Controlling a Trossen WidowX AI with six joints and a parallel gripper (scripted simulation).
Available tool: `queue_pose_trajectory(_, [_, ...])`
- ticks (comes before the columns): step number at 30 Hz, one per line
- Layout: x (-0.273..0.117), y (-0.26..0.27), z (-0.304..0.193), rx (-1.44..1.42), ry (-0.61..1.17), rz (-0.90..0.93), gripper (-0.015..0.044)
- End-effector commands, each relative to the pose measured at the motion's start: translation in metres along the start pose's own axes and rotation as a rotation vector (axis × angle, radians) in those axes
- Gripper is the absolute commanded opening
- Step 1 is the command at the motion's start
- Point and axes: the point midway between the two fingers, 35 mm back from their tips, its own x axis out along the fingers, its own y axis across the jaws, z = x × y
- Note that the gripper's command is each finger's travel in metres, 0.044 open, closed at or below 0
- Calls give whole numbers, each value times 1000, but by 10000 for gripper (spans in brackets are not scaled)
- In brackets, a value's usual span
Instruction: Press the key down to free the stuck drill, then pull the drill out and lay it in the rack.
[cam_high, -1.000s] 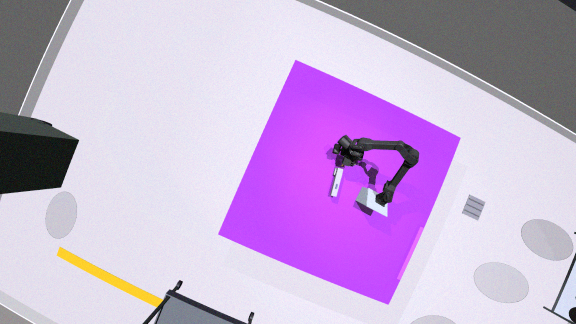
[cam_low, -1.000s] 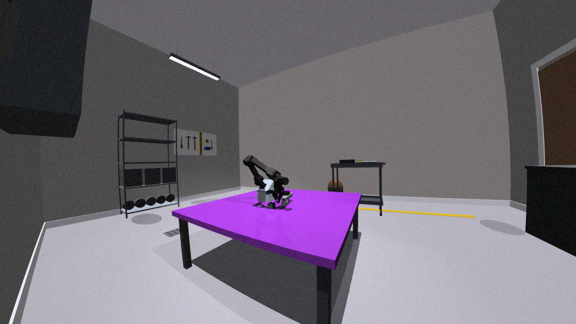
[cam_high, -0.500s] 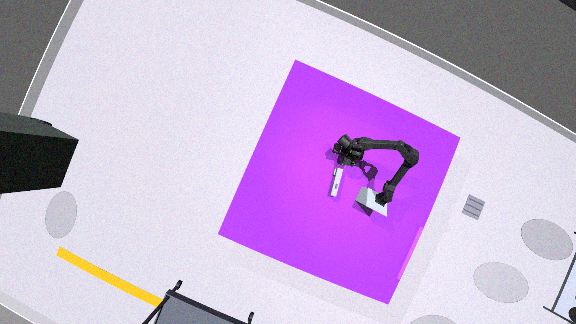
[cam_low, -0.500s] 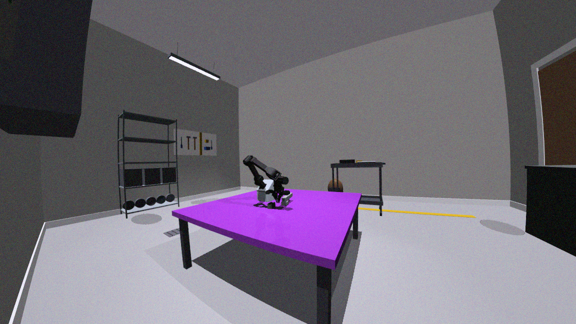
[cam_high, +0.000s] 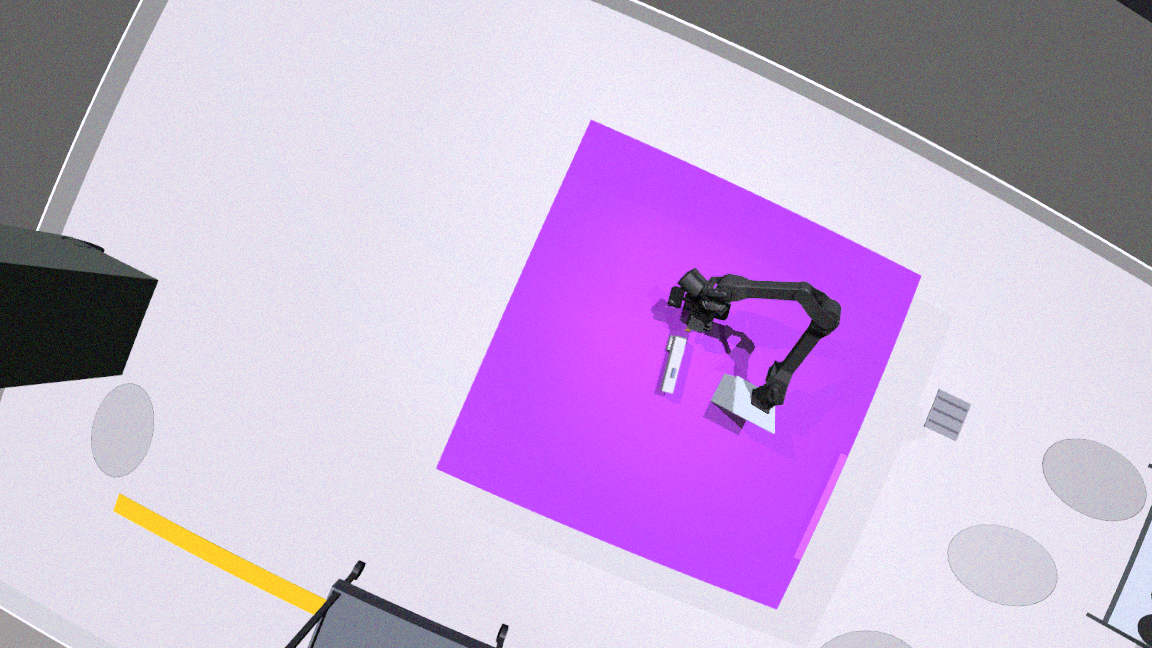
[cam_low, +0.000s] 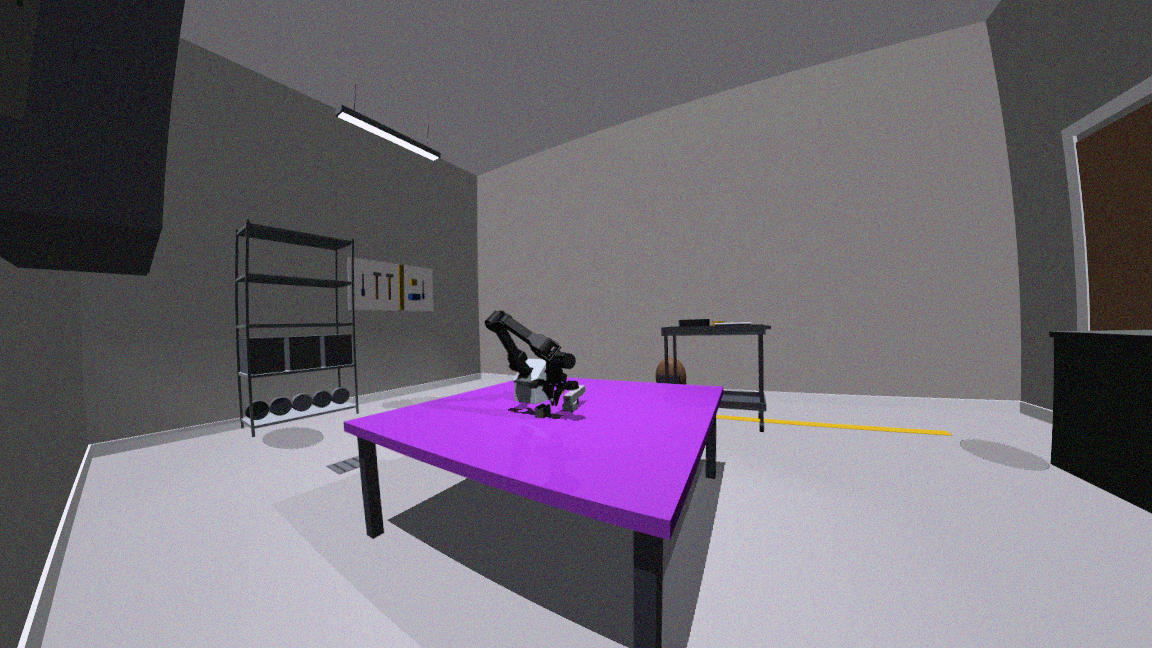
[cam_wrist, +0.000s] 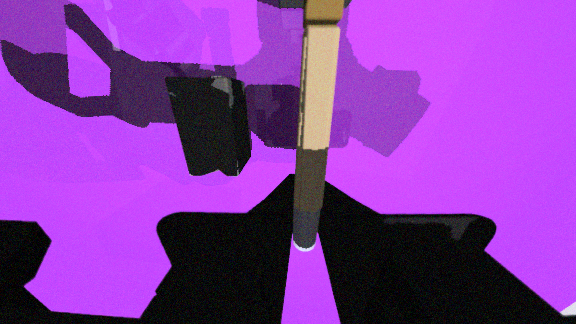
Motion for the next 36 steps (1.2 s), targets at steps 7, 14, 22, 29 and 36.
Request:
queue_pose_trajectory(7, [0,18,-4,3,3,-3,0])
queue_pose_trajectory(14, [1,31,-8,2,4,-2,0])
queue_pose_trajectory(22, [0,46,-12,2,4,-2,0])
queue_pose_trajectory(29, [-2,58,-16,1,4,-1,0])
queue_pose_trajectory(36, [-4,68,-19,1,5,-1,0])
